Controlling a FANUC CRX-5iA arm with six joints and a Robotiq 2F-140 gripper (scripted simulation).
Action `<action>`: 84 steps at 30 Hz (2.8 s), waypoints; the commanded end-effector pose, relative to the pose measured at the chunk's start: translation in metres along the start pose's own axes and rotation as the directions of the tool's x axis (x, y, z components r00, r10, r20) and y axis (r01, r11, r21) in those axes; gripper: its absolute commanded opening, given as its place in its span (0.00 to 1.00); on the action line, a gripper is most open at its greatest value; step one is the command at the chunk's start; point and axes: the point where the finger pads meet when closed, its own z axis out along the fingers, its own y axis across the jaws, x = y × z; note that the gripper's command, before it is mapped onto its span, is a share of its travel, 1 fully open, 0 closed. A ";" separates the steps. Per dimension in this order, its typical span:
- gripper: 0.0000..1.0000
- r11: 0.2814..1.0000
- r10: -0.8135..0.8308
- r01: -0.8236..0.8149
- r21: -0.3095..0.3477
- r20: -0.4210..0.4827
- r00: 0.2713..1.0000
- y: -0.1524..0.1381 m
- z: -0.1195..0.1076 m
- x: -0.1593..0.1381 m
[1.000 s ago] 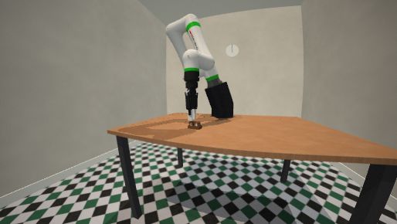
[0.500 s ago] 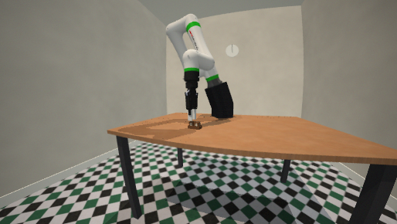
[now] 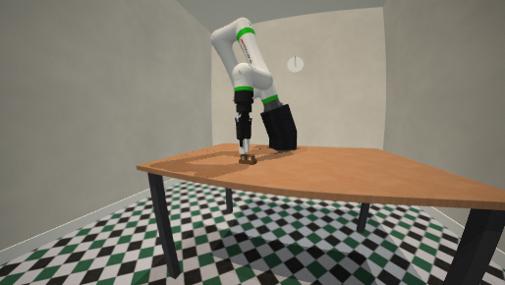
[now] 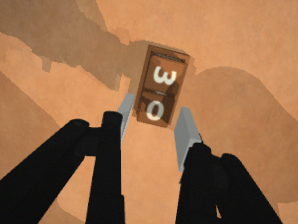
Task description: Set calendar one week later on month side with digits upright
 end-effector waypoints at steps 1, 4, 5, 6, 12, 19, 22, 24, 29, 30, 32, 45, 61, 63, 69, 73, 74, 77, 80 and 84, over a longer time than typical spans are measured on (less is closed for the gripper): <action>0.29 1.000 0.000 0.000 0.000 0.000 1.000 0.000 0.002 0.000; 0.29 1.000 0.000 0.000 0.000 0.000 1.000 0.000 0.005 0.000; 0.29 1.000 0.000 0.000 0.000 0.000 1.000 0.000 0.005 0.000; 0.29 1.000 0.000 0.000 0.000 0.000 1.000 0.000 0.006 0.000; 0.29 1.000 0.000 0.000 0.000 0.000 1.000 0.000 0.017 0.000; 0.29 1.000 0.000 0.000 0.000 0.000 1.000 0.000 0.027 0.000; 0.29 1.000 0.000 0.000 0.000 0.000 1.000 0.000 0.028 0.000; 0.29 1.000 0.000 0.000 0.000 0.000 1.000 0.000 0.029 0.000; 0.29 1.000 0.000 0.000 0.000 0.000 1.000 0.000 0.029 0.000; 0.29 1.000 0.000 0.000 0.000 0.000 1.000 0.000 0.029 0.000; 0.29 1.000 0.000 0.000 0.000 0.000 1.000 0.000 0.029 0.000; 0.29 1.000 0.000 0.000 0.000 0.000 1.000 0.000 0.029 0.000; 0.29 1.000 0.000 0.000 0.000 0.000 1.000 0.000 0.029 0.000; 0.17 1.000 0.000 0.000 0.000 0.000 1.000 0.000 0.029 0.000; 0.17 1.000 0.000 0.000 0.000 0.000 1.000 0.000 0.029 0.000; 0.17 1.000 0.000 0.000 0.000 0.000 1.000 0.000 0.029 0.000; 0.17 1.000 0.000 0.000 0.000 0.000 1.000 0.000 0.029 0.000; 0.17 1.000 0.000 0.000 0.000 0.000 1.000 0.000 0.029 0.000; 0.17 1.000 0.000 0.000 0.000 0.000 1.000 0.000 0.029 0.000; 0.17 1.000 0.000 0.000 0.000 0.000 1.000 0.000 0.029 0.000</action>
